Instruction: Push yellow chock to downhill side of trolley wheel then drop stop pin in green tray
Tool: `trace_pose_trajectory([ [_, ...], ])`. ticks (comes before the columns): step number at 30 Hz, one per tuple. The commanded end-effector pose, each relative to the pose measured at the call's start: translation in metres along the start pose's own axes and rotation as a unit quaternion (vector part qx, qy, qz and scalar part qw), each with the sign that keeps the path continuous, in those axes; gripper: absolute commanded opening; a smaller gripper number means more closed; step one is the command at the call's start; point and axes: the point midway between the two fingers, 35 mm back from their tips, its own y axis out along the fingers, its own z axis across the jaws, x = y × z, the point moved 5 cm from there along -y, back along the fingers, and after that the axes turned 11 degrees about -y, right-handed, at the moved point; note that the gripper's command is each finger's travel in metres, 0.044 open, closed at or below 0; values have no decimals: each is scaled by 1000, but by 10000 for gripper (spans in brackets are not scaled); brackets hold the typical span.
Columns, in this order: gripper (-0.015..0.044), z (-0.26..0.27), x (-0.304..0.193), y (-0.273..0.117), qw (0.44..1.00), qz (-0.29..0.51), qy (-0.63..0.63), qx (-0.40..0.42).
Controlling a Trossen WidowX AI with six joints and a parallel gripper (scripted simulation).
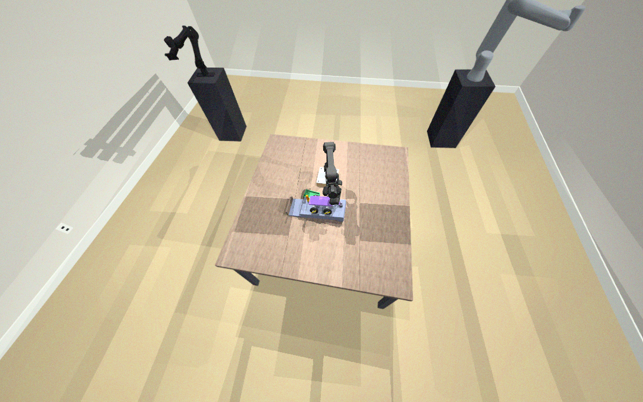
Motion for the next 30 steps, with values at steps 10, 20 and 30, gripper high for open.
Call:
trace_pose_trajectory([
  [10,0,4,-20,2,1000,4,0,3],
  [20,0,3,-30,2,1000,4,0,3],
  [30,0,-29,-38,2,1000,5,0,1],
])
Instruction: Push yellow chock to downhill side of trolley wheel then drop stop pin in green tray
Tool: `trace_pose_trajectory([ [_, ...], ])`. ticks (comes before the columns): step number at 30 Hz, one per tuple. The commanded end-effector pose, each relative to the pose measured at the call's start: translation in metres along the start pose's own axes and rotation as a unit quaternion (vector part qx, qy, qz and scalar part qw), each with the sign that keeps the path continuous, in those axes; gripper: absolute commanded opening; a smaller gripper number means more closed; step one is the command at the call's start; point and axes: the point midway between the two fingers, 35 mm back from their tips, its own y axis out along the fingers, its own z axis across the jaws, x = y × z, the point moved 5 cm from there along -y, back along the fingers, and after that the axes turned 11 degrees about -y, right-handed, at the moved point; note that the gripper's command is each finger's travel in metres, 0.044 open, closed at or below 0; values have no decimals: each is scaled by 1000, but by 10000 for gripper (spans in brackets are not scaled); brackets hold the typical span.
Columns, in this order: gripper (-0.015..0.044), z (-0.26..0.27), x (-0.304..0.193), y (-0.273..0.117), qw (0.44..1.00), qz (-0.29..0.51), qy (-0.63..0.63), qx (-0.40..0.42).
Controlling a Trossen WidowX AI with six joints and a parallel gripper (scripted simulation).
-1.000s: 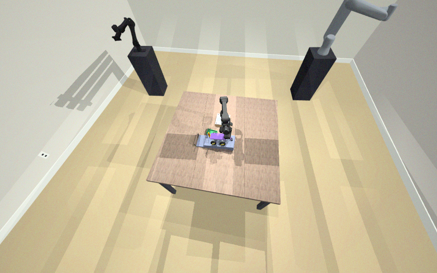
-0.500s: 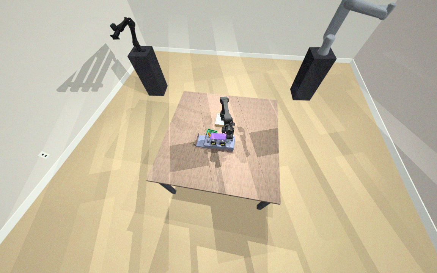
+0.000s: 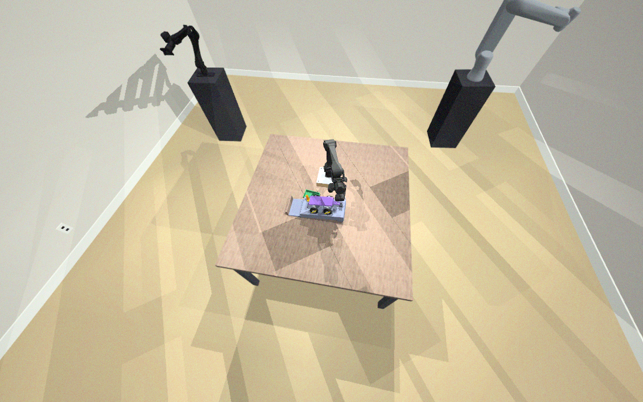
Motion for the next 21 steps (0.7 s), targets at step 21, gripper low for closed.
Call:
trace_pose_trajectory([
  [21,0,-58,-9,5,1000,-2,5,-6],
])
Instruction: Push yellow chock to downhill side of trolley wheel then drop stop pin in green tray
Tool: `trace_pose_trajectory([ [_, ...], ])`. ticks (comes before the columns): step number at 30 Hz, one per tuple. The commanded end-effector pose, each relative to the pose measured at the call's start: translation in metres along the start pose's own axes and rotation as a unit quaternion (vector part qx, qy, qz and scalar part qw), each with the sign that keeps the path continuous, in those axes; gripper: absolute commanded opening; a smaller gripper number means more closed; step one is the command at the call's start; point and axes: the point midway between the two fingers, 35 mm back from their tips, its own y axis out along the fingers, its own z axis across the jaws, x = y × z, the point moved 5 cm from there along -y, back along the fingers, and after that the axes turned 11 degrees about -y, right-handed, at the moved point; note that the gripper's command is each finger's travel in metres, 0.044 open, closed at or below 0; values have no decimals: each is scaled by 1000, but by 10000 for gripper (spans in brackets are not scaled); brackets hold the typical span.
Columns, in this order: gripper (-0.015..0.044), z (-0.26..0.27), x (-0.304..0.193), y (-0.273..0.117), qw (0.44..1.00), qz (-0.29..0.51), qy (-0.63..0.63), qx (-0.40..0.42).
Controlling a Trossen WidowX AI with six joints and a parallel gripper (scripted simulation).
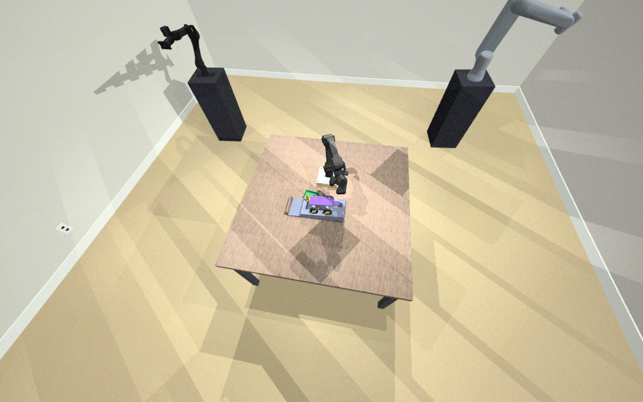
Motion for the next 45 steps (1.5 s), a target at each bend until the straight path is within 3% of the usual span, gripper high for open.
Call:
trace_pose_trajectory([
  [1,0,-3,4,2,1000,-3,4,-3],
  [45,0,-28,169,-29,1000,-12,3,-4],
])
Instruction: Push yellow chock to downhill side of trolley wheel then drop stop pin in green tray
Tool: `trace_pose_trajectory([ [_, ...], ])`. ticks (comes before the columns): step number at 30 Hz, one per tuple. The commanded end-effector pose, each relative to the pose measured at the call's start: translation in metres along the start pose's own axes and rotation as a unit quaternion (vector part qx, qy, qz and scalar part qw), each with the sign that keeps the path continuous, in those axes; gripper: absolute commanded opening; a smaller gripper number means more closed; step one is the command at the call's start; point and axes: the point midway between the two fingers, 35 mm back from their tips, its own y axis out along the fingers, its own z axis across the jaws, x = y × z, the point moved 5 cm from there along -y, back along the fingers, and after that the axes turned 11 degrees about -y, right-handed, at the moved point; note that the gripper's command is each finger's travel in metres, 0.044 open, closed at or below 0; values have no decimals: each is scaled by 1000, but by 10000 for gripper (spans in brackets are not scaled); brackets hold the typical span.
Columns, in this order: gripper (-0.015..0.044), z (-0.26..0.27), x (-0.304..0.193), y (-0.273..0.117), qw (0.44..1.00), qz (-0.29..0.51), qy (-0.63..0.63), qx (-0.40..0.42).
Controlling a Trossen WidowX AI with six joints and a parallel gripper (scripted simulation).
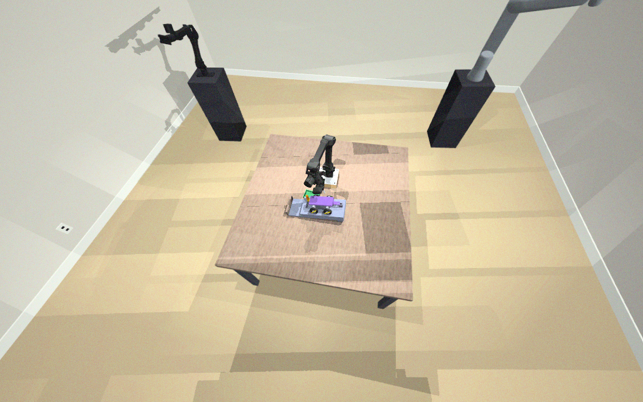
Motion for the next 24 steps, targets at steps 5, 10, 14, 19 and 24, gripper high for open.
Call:
trace_pose_trajectory([
  [5,0,-8,30,-2,1000,-1,-2,-2],
  [10,0,-14,48,-3,1000,-2,-2,-3],
  [14,0,-18,62,-4,1000,-3,-2,-3],
  [19,0,-24,81,-5,1000,-4,-2,-3],
  [24,0,-29,98,-8,1000,-4,-2,-4],
])
